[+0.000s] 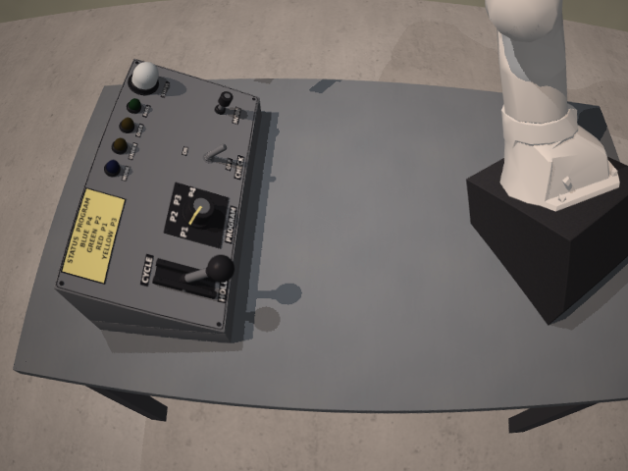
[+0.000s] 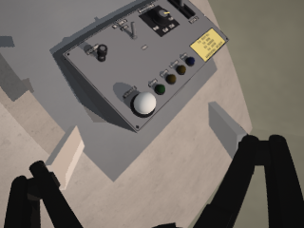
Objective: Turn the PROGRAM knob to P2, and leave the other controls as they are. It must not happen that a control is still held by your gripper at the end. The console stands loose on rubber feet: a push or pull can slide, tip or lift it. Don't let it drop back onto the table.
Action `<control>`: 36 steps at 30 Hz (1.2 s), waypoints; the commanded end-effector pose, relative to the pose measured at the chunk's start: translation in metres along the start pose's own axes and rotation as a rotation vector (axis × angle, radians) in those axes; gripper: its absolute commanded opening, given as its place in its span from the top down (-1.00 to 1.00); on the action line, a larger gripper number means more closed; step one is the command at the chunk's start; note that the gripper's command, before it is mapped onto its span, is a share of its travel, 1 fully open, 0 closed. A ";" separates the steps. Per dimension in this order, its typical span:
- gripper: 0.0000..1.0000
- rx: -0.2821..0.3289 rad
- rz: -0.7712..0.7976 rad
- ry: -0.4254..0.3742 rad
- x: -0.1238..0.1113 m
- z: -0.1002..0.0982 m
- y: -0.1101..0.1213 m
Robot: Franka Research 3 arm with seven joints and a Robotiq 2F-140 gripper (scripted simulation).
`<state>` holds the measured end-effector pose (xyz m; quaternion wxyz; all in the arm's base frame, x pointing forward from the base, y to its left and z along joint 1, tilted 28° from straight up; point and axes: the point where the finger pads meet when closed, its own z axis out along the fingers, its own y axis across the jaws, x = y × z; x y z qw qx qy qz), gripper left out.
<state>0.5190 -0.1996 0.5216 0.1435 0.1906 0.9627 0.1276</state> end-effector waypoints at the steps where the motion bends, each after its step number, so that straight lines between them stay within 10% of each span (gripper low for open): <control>1: -1.00 0.033 -0.041 0.029 0.008 0.014 0.002; 11: -1.00 0.325 -0.564 0.269 0.096 0.176 0.035; 13: -1.00 0.325 -0.564 0.269 0.096 0.176 0.035; 21: -1.00 0.551 -1.104 0.472 0.188 0.278 0.135; 28: -1.00 0.711 -1.597 0.603 0.288 0.333 0.187; 36: -1.00 0.893 -2.047 0.678 0.314 0.345 0.193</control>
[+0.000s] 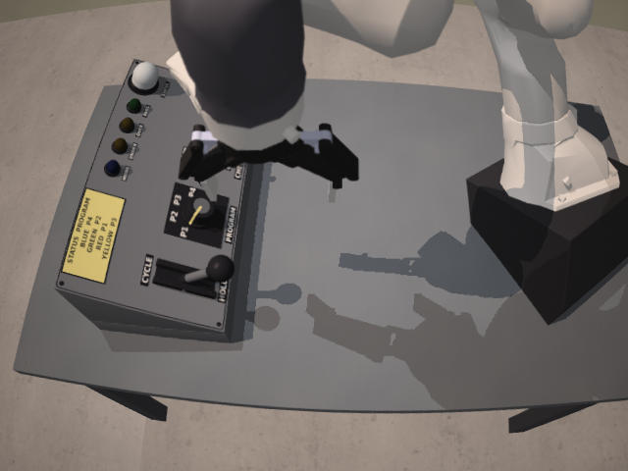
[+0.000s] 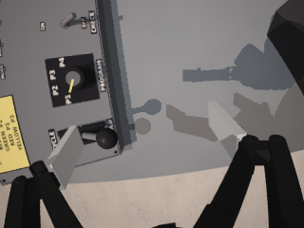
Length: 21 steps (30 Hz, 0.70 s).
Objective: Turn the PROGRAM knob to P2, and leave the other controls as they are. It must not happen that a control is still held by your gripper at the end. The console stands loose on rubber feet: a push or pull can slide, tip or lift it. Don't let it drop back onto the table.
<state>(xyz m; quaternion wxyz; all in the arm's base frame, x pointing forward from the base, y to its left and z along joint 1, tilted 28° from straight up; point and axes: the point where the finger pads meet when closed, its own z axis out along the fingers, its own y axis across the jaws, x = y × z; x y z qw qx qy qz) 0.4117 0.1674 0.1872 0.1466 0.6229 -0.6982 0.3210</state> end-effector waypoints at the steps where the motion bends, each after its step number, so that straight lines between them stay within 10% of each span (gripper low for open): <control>1: -1.00 0.125 -0.241 0.065 0.002 0.001 -0.005; 21: -1.00 0.612 -1.017 0.321 0.002 0.001 -0.005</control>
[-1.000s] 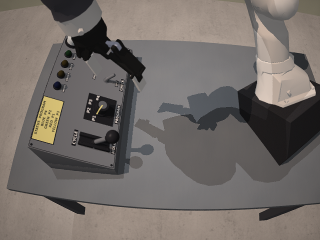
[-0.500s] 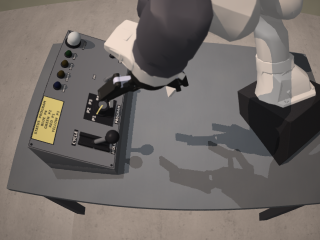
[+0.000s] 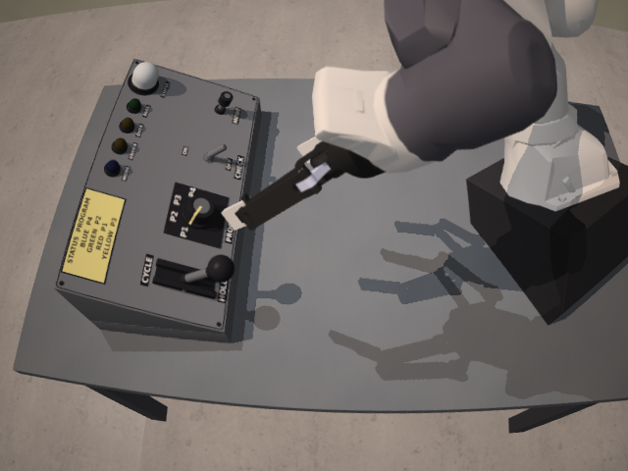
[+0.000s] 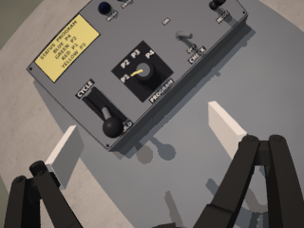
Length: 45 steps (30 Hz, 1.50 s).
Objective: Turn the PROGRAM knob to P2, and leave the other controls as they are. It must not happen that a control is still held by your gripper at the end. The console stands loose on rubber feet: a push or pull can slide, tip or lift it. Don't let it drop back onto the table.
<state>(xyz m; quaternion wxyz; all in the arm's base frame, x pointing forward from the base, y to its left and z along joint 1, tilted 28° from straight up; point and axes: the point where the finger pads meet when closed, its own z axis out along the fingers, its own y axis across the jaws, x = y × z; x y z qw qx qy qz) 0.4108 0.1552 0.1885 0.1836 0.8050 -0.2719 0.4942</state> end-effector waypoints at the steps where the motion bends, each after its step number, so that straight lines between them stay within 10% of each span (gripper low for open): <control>1: -1.00 0.114 -0.254 0.015 0.000 -0.002 -0.011; 13: -1.00 0.274 -0.610 0.036 0.000 -0.002 -0.011; 45: -1.00 0.274 -0.610 0.036 0.000 -0.002 -0.011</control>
